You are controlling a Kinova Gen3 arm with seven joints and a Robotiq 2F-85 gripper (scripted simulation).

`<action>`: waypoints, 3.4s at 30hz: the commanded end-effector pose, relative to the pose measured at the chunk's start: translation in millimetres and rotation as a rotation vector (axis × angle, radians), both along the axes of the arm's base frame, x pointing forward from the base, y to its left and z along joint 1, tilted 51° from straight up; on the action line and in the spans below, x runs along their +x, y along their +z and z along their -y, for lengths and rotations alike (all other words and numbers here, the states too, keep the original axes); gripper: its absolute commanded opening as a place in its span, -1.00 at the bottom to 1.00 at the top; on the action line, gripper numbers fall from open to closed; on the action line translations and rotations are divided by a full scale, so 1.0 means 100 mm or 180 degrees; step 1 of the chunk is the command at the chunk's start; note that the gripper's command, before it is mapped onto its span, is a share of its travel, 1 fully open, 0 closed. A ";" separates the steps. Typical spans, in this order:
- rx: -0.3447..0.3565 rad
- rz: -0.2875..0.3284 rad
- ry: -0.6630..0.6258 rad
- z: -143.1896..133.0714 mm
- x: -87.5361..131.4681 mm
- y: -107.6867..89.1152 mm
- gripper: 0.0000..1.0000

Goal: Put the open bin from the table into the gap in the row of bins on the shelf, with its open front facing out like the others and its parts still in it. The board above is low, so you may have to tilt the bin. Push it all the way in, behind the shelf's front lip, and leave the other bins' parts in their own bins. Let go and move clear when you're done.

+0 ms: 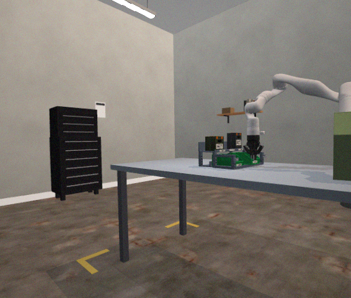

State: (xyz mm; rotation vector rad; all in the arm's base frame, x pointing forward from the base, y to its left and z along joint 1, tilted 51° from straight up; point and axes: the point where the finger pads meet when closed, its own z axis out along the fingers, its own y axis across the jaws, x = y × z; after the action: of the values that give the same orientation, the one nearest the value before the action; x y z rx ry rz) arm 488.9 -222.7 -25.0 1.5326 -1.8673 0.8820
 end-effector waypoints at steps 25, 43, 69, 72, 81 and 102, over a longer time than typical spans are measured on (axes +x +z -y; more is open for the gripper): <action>0.0003 0.0011 0.0013 0.00 0.13 0.02 -0.80; 0.0003 0.0011 0.0013 0.01 0.22 0.04 -0.80; 0.0003 0.0011 0.0013 0.01 0.39 0.06 -0.80; 0.0003 0.0011 0.0013 0.01 0.39 0.06 -0.80; 0.0002 0.0007 0.0007 0.02 0.41 0.06 -0.80; 0.0003 0.0012 0.0013 0.08 0.44 0.02 -0.80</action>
State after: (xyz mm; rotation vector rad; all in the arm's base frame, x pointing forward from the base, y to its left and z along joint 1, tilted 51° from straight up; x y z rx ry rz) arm 530.8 -232.7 -23.9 1.5319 -1.8670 0.8810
